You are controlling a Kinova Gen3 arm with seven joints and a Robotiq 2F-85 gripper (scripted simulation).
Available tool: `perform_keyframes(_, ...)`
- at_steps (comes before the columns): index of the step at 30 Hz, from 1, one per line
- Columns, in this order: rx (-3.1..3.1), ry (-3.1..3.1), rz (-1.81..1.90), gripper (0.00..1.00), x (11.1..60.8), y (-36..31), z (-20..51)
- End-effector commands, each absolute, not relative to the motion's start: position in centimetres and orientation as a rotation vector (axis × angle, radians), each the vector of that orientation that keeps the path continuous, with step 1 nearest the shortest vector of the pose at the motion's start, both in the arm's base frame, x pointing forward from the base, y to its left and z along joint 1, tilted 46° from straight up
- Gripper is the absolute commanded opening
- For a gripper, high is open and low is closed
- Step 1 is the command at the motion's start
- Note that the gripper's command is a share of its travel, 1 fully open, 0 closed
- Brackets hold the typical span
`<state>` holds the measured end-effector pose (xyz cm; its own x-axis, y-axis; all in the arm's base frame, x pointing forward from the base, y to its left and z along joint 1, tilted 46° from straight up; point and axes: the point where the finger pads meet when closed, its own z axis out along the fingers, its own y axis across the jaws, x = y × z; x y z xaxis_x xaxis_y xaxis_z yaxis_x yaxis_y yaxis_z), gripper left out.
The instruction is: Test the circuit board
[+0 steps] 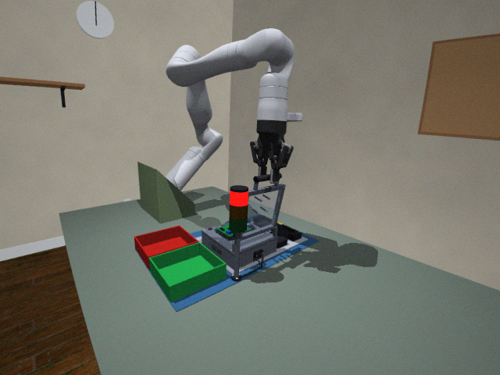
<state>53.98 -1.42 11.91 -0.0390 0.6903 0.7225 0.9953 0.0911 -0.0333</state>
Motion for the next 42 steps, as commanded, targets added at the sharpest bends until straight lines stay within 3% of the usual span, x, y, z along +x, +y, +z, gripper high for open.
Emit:
perform_keyframes(1, -1.657, -1.790, -0.674, 0.50, 54.0, -1.4, 11.9)
perform_keyframes(42, -1.657, -1.790, -0.674, 0.50, 54.4, -4.2, 14.6)
